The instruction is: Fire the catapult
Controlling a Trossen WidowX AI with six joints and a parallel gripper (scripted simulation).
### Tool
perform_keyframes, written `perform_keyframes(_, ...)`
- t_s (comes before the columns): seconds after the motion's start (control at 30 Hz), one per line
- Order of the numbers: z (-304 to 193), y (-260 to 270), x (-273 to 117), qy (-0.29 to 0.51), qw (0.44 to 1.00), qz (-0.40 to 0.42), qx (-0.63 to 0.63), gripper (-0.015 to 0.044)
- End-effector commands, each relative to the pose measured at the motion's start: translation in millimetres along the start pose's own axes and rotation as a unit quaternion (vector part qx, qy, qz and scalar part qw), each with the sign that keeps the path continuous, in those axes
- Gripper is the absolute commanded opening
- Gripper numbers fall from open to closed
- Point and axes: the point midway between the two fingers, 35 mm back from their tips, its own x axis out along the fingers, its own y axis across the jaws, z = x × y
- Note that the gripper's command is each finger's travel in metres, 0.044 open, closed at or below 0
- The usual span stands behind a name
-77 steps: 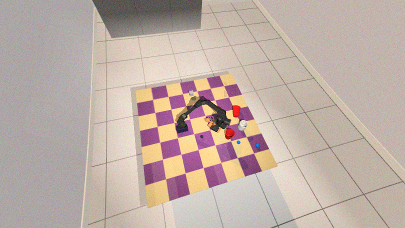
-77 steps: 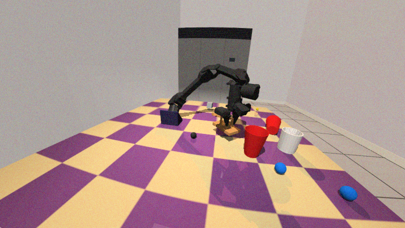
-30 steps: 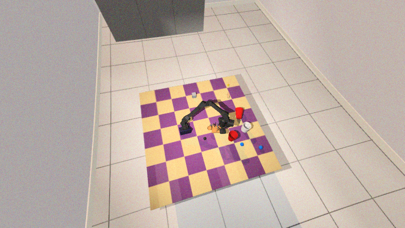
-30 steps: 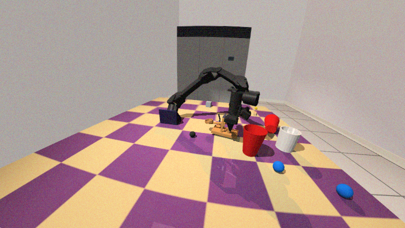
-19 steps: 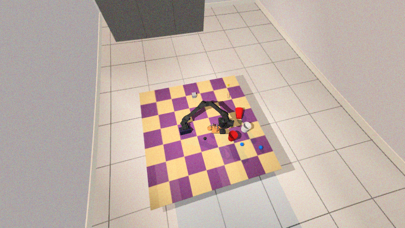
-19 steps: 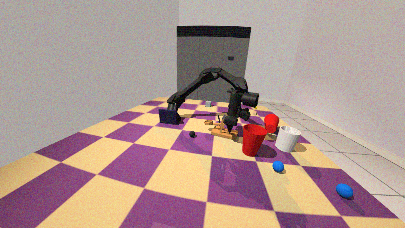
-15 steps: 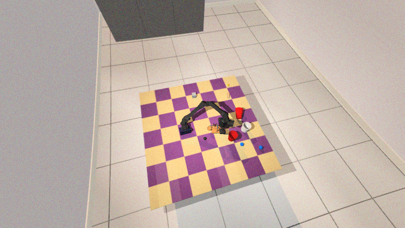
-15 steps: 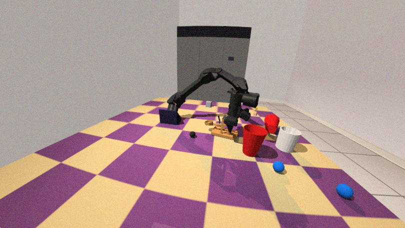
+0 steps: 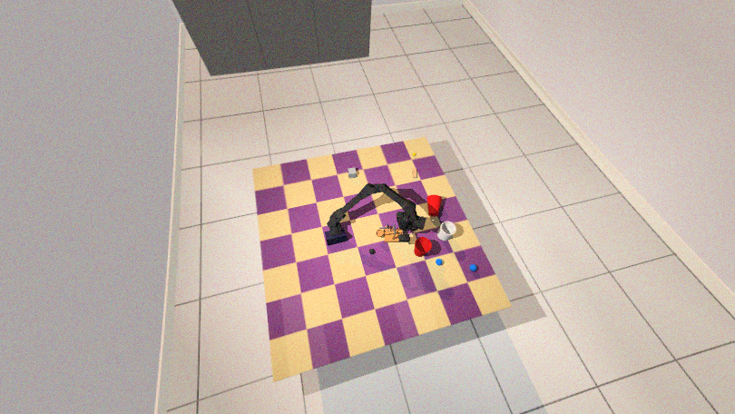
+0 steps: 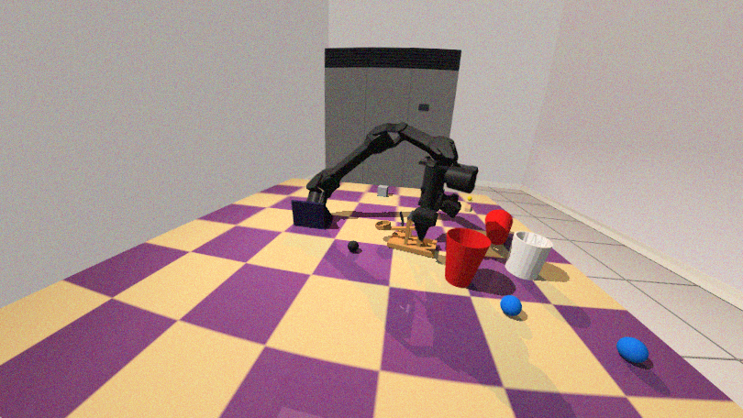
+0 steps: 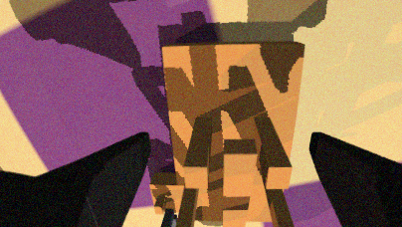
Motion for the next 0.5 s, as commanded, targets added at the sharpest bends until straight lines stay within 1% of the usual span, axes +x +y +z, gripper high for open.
perform_keyframes(0.0, 2, -4, -48, -0.011, 1.0, -0.004, 0.001, 0.044)
perform_keyframes(0.1, -3, -3, -80, -0.011, 1.0, -0.004, 0.002, 0.044)
perform_keyframes(0.17, -4, -3, -82, -0.011, 1.0, -0.004, 0.002, 0.044)
perform_keyframes(0.2, 1, -3, -68, -0.017, 1.0, -0.002, 0.001, 0.044)
perform_keyframes(0.3, 1, -3, -68, -0.017, 1.0, -0.002, 0.001, 0.044)
perform_keyframes(0.4, -4, -4, -81, -0.016, 1.0, -0.002, 0.0, 0.044)
perform_keyframes(0.47, -4, -4, -81, -0.016, 1.0, -0.002, 0.0, 0.044)
